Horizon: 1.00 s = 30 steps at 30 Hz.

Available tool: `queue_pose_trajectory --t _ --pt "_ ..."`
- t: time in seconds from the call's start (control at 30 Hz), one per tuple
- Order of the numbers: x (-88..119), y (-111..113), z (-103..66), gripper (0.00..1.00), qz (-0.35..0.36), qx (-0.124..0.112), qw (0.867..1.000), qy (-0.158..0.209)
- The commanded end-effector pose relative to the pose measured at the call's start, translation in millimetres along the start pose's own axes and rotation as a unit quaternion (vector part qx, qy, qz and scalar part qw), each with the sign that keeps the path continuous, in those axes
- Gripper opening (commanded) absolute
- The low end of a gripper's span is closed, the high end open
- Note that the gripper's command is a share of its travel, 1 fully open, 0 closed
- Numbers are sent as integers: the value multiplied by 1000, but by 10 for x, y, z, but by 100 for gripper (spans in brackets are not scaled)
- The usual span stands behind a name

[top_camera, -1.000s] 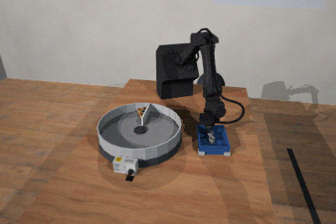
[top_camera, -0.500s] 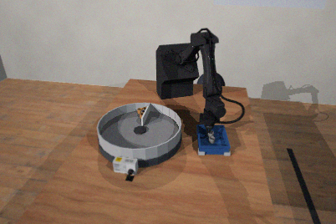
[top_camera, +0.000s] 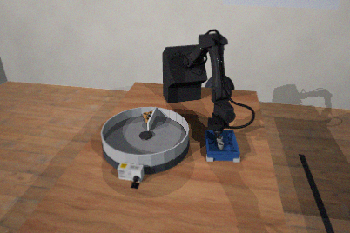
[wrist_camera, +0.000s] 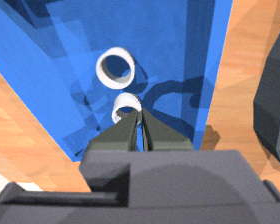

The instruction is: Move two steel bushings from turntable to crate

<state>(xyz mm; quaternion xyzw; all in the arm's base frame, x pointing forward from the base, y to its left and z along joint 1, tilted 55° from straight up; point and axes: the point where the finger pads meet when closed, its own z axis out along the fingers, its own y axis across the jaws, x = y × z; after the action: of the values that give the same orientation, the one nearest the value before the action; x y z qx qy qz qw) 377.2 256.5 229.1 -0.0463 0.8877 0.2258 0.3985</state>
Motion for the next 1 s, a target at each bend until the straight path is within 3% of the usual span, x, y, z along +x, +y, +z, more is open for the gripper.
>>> queue_pose_trajectory --t 0.0,0.97 --pt "-149 21 -6 0 1 -6 1000 -17" --pt "-77 26 -22 0 0 -5 1000 -15"
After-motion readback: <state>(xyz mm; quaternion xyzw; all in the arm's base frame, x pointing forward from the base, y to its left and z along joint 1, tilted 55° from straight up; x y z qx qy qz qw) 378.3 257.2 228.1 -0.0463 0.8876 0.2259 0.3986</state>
